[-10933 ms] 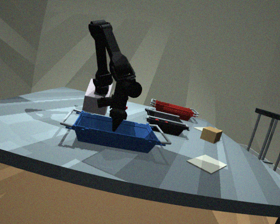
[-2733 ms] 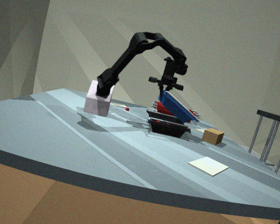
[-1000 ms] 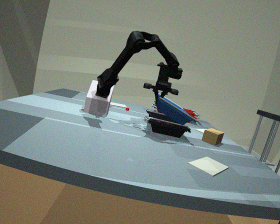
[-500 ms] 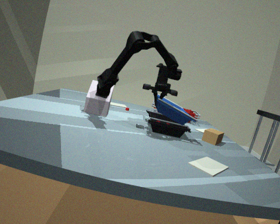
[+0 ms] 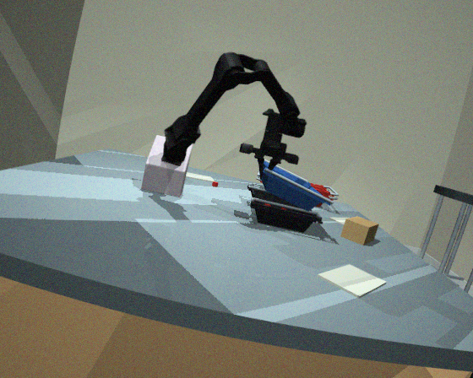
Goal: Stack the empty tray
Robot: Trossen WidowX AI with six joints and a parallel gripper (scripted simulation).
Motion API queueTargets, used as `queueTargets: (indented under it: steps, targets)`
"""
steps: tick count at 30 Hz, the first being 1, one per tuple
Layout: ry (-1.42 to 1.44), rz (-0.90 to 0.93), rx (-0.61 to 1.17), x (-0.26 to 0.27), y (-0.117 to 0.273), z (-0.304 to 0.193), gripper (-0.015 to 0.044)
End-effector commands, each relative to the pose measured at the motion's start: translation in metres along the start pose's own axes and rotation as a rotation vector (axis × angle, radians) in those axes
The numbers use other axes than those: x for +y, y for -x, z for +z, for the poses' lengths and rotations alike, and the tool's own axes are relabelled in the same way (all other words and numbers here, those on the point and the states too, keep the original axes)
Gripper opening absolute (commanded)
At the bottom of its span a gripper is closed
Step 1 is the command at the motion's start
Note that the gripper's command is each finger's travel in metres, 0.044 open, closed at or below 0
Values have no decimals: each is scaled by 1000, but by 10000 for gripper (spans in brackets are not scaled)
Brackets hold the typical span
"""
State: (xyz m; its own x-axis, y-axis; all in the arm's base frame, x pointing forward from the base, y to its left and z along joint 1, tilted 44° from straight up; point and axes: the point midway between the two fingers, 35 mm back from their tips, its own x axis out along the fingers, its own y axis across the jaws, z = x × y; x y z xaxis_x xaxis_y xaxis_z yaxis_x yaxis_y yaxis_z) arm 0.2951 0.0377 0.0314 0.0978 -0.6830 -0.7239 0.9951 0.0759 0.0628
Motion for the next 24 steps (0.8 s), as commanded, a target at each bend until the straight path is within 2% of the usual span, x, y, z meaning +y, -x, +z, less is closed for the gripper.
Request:
queueTargets:
  steps: [1, 24]
  targets:
    - [2, -18, 2, -4, -6, 2, 0]
    - [2, -18, 1, -7, -15, 2, 0]
